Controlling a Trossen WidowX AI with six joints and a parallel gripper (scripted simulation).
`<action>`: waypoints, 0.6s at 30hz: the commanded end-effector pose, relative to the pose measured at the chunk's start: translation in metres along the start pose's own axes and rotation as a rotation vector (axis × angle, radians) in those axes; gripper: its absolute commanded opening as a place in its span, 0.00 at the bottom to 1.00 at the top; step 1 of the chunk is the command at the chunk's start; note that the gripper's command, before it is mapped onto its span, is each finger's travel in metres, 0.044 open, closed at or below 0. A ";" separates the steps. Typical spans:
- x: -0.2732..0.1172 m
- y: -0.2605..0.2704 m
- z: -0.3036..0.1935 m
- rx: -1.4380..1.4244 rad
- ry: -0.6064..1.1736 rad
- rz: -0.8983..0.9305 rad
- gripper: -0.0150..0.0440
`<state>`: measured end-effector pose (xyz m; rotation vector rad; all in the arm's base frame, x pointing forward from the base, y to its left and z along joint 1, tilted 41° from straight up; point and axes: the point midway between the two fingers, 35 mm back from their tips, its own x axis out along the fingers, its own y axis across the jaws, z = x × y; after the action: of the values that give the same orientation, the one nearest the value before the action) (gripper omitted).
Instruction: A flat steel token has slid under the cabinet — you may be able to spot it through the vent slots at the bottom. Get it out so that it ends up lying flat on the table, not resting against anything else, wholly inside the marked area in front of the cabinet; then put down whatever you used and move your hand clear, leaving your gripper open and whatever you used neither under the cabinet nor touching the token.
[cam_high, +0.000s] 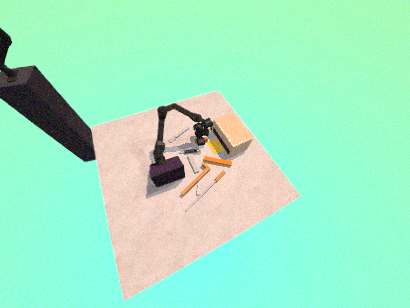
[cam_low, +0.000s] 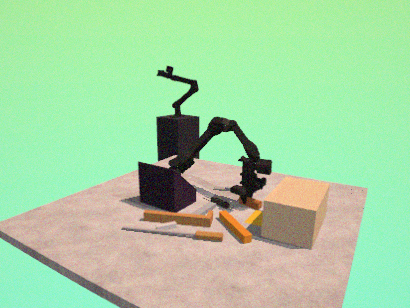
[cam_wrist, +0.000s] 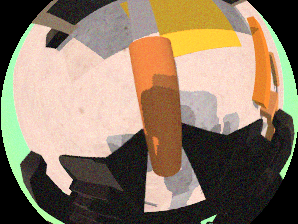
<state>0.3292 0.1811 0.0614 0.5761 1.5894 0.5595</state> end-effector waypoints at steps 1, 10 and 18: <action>0.000 0.000 0.006 -0.002 -0.002 0.002 0.25; 0.000 0.000 0.015 -0.003 -0.002 0.002 0.25; -0.001 0.000 0.023 -0.003 -0.003 0.002 0.25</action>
<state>0.3472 0.1818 0.0604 0.5758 1.5884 0.5599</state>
